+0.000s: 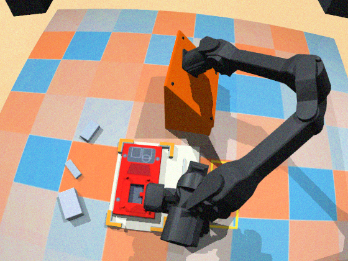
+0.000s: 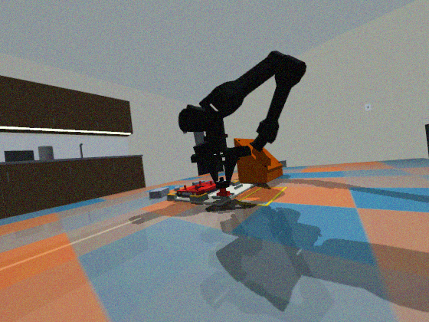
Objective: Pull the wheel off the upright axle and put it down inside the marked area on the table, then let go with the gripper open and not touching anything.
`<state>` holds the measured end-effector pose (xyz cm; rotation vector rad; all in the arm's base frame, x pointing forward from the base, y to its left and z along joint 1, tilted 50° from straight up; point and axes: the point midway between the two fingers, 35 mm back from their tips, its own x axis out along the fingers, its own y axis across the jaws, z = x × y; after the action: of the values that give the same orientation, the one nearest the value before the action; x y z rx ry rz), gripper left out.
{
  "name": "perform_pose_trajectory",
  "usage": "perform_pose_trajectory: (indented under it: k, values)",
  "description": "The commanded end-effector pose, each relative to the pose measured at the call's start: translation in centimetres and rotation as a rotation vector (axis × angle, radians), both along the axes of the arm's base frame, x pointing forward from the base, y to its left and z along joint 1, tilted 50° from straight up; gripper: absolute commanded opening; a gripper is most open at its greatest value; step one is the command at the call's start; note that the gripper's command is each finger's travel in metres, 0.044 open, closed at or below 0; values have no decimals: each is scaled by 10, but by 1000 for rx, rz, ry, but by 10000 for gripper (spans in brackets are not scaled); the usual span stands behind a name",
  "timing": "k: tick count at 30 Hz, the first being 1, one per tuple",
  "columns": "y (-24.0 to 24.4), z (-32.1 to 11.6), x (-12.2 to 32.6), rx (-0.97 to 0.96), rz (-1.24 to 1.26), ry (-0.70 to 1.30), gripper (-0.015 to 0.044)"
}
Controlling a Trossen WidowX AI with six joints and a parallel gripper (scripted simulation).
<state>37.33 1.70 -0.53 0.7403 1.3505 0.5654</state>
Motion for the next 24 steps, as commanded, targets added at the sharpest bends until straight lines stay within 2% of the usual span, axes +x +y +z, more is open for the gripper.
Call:
perform_pose_trajectory:
  k: [1,24]
  values:
    - [-8,5,0,1,-17,-2,0]
    - [-14,10,-2,2,-19,-2,0]
